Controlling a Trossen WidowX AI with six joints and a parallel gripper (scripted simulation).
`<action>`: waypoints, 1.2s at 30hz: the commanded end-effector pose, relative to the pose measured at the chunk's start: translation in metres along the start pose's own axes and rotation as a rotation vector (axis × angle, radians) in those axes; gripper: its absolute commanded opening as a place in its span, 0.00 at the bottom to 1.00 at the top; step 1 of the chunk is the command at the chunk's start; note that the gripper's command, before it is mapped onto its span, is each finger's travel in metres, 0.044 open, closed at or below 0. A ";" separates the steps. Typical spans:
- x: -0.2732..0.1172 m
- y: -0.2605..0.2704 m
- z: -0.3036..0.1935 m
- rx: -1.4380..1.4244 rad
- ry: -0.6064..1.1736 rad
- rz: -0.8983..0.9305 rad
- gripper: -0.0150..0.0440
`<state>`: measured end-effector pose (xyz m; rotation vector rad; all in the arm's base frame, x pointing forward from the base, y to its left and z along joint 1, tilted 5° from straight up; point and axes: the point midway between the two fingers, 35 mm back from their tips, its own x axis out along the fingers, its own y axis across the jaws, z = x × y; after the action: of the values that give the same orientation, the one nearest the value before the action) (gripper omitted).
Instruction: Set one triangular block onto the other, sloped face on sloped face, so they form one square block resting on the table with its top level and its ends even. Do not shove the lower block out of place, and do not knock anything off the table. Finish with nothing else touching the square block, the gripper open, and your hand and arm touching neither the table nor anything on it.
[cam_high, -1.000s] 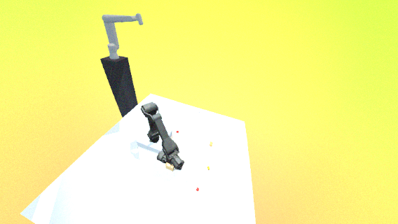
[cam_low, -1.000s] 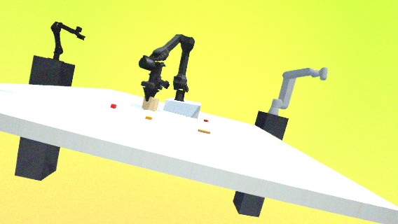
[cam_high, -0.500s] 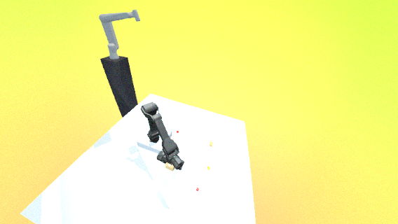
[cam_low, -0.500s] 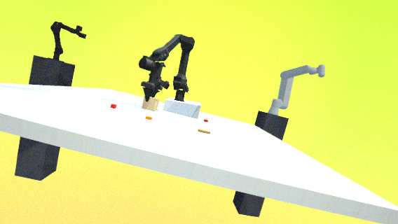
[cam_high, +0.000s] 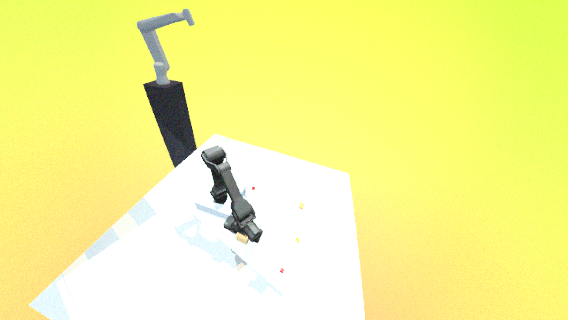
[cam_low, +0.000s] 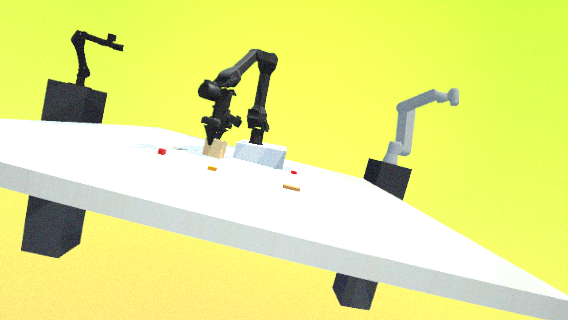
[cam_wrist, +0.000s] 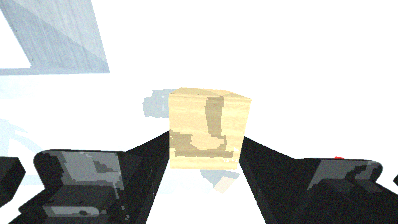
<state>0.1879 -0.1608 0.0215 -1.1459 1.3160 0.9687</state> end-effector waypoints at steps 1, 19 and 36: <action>0.000 0.000 0.000 0.000 0.000 0.000 0.48; 0.000 0.000 0.000 0.000 0.000 0.000 1.00; -0.110 0.000 0.000 0.000 0.000 -0.001 1.00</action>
<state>0.1851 -0.1539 0.1226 -1.1521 1.3117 0.9678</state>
